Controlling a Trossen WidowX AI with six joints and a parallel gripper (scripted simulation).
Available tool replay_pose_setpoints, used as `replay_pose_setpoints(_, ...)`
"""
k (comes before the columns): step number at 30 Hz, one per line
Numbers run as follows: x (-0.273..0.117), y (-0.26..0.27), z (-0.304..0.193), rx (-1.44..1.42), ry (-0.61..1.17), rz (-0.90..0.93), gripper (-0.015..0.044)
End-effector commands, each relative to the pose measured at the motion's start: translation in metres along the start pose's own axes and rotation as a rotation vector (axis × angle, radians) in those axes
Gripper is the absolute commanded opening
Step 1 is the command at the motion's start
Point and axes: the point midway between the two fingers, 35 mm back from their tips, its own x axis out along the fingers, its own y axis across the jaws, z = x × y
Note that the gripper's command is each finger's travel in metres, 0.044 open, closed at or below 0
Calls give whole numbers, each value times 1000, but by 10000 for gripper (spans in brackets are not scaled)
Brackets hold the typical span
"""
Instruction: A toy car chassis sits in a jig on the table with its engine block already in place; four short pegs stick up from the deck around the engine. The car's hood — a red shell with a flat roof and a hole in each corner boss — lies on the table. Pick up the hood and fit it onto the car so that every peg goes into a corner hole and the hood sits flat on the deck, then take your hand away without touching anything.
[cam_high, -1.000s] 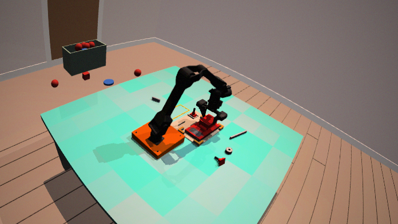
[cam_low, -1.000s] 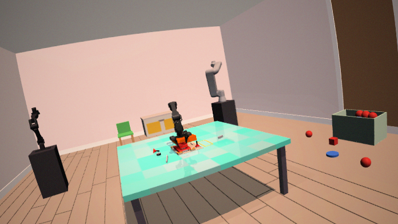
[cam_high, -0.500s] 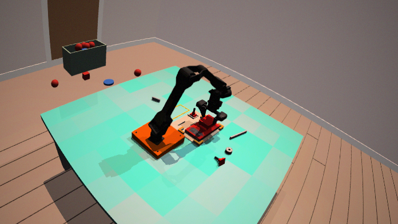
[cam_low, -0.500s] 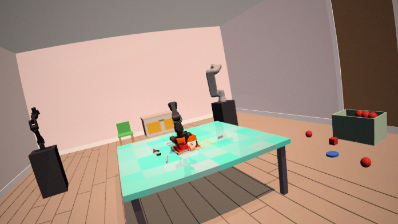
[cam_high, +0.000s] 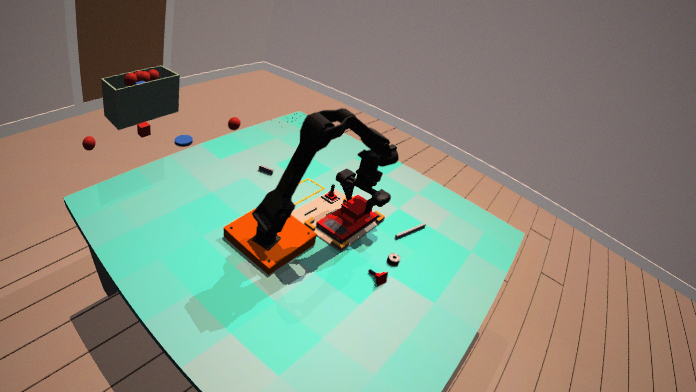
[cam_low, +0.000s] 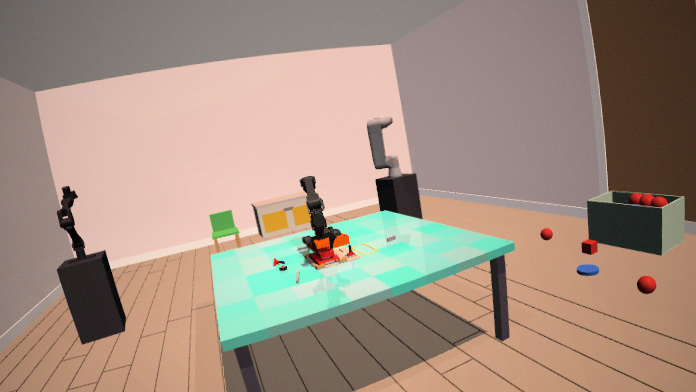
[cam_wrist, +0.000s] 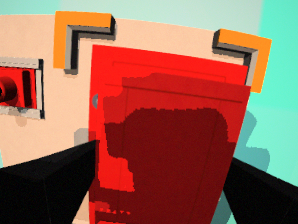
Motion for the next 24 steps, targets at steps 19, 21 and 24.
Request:
replay_pose_setpoints(19,5,0,1,-2,-5,-2,0)
replay_pose_setpoints(21,6,0,1,-2,-5,-2,0)
replay_pose_setpoints(24,7,0,1,-1,-5,-2,0)
